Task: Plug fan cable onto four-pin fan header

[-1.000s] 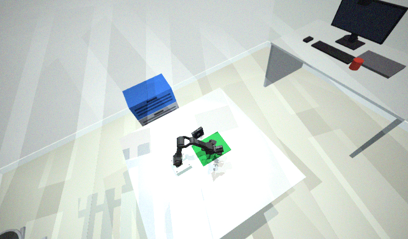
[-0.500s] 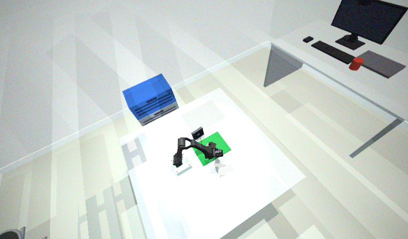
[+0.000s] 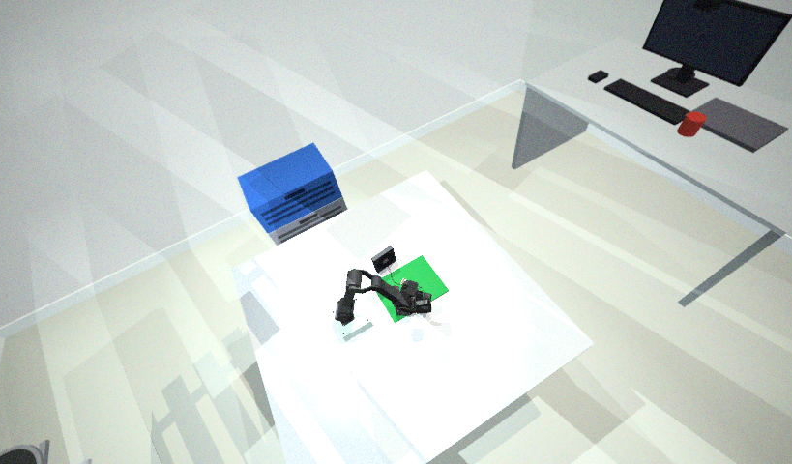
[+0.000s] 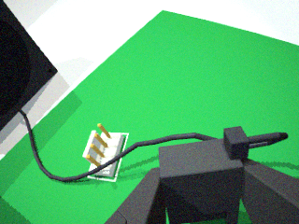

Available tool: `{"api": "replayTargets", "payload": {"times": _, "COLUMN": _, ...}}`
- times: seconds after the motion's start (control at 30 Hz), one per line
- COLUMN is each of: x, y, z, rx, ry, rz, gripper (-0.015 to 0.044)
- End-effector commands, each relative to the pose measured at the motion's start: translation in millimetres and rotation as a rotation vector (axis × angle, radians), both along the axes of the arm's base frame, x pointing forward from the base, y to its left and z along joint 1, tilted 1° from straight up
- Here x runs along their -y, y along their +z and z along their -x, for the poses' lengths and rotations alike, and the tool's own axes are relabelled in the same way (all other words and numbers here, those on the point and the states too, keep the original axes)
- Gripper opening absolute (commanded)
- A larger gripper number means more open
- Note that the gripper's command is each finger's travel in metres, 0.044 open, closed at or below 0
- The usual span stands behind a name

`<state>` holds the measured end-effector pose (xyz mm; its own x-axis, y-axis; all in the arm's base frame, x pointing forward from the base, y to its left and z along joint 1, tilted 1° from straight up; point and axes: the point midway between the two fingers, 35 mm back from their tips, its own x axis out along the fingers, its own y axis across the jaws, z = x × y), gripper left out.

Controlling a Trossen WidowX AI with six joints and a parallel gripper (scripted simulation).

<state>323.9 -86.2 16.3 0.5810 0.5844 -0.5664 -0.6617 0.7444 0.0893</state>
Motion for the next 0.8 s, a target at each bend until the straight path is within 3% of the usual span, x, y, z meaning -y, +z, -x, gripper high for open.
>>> {"api": "replayTargets", "payload": {"times": 0.0, "x": 1.6, "y": 0.6, "z": 3.3, "rx": 0.048, "ry": -0.003, "rz": -0.030, "gripper": 0.0000}}
{"api": "replayTargets", "payload": {"times": 0.77, "x": 9.6, "y": 12.7, "z": 22.5, "rx": 0.318, "ry": -0.024, "rz": -0.155, "gripper": 0.0000}}
